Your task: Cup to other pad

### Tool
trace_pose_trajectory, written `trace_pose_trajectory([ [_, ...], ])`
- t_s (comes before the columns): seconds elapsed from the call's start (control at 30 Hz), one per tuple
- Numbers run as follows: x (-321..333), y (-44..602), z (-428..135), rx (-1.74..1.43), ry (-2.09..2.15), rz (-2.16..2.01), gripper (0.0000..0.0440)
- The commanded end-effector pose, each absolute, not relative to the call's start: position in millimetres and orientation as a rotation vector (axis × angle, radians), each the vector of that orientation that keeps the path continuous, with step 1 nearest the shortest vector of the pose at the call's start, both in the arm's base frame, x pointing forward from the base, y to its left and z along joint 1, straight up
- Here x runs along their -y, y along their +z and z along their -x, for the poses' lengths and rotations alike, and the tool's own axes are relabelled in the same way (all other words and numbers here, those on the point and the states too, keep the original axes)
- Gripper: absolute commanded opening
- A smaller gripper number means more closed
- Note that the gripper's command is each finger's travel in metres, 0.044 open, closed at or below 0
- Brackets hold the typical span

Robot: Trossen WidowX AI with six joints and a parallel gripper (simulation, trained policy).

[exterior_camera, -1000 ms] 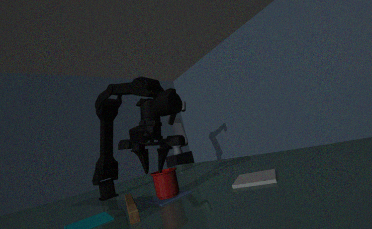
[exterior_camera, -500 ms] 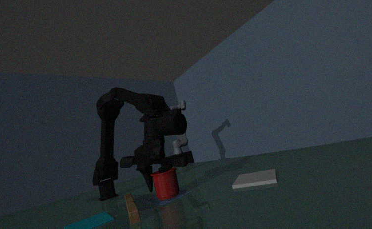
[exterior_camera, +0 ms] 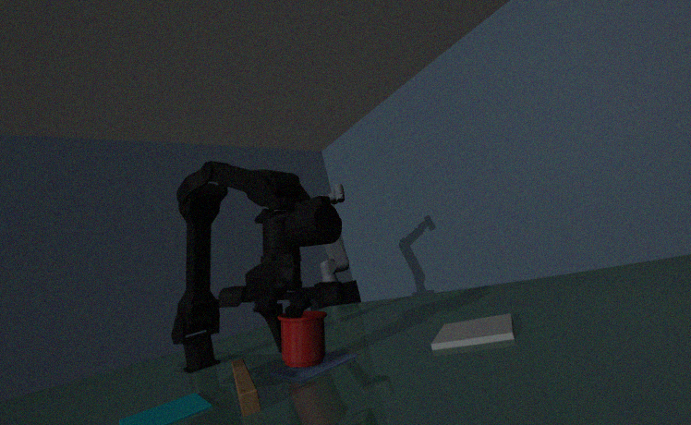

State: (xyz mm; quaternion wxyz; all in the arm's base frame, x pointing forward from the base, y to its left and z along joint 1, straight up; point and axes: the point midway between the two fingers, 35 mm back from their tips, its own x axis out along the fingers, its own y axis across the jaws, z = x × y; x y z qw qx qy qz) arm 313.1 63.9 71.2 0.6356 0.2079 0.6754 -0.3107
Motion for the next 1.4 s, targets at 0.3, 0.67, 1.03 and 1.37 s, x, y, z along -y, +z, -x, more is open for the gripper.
trace_pose_trajectory([
  [0.3,-52.2,113.9,-306.3,-1.487,-0.746,-0.578,0.0000],
  [0.67,-30.9,143.1,-310.3,-1.405,-0.785,-0.689,0.0000],
  [1.03,2.0,153.3,-317.9,-1.315,-0.827,-0.775,0.0000],
  [1.37,34.3,156.0,-318.6,-1.247,-0.868,-0.837,0.0000],
])
